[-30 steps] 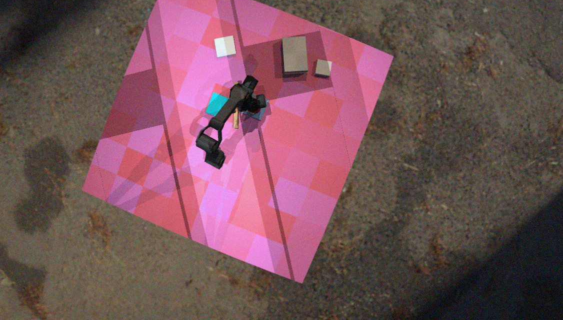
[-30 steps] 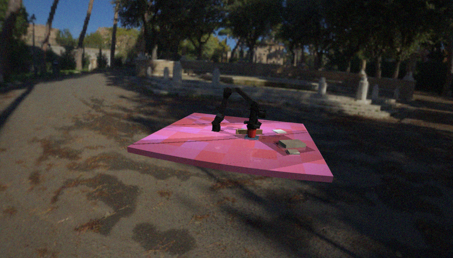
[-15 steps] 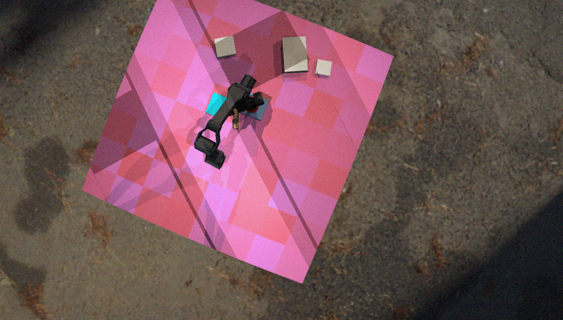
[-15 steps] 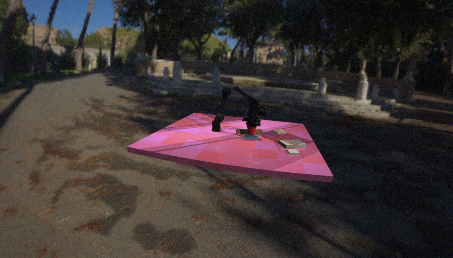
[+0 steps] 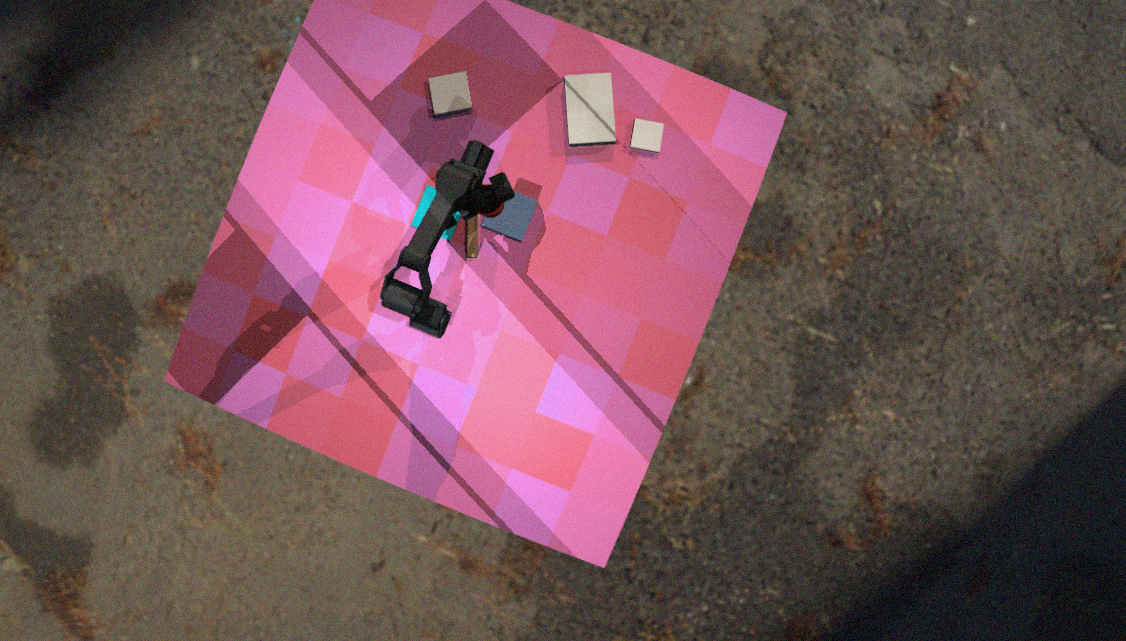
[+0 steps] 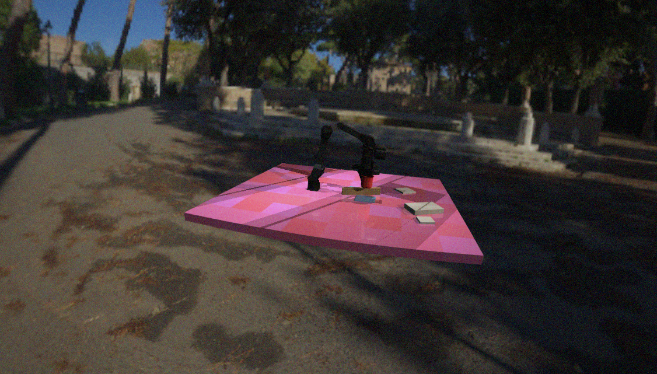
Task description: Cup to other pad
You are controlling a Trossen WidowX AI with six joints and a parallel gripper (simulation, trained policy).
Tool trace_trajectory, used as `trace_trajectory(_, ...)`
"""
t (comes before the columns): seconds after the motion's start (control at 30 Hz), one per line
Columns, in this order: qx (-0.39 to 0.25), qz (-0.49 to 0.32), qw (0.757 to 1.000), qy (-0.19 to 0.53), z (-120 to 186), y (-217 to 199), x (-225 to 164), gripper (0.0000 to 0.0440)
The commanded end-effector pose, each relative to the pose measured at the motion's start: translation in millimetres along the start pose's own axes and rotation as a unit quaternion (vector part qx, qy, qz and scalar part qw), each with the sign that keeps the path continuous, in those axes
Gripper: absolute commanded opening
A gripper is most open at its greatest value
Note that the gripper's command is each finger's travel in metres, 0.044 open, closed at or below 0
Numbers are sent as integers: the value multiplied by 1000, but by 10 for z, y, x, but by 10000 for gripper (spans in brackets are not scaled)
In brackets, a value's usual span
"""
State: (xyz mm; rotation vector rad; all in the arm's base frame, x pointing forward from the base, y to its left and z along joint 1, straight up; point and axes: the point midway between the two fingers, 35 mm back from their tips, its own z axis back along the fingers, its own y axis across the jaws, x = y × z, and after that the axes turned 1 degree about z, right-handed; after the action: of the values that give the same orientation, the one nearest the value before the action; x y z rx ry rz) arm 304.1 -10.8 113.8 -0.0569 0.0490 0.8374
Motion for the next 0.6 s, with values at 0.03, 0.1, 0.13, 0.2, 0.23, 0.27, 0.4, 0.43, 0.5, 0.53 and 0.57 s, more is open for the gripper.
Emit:
trace_trajectory(0.03, -7, 13, 1000, -11, 97, 71, 101, 0)
trace_trajectory(0.1, -11, 20, 1000, -15, 120, 112, 147, 0)
trace_trajectory(0.13, -12, 23, 1000, -17, 130, 134, 170, 0)
trace_trajectory(0.2, -16, 30, 999, -20, 149, 177, 217, 0)
trace_trajectory(0.23, -17, 33, 999, -22, 158, 200, 240, 0)
trace_trajectory(0.27, -19, 36, 999, -24, 166, 223, 263, 0)
trace_trajectory(0.4, -25, 49, 998, -31, 190, 319, 353, 0)
trace_trajectory(0.43, -26, 52, 998, -33, 194, 344, 375, 0)
trace_trajectory(0.5, -29, 58, 997, -36, 200, 396, 417, 0)
trace_trajectory(0.53, -30, 61, 997, -38, 201, 423, 438, 0)
trace_trajectory(0.57, -31, 64, 997, -39, 202, 450, 458, 0)
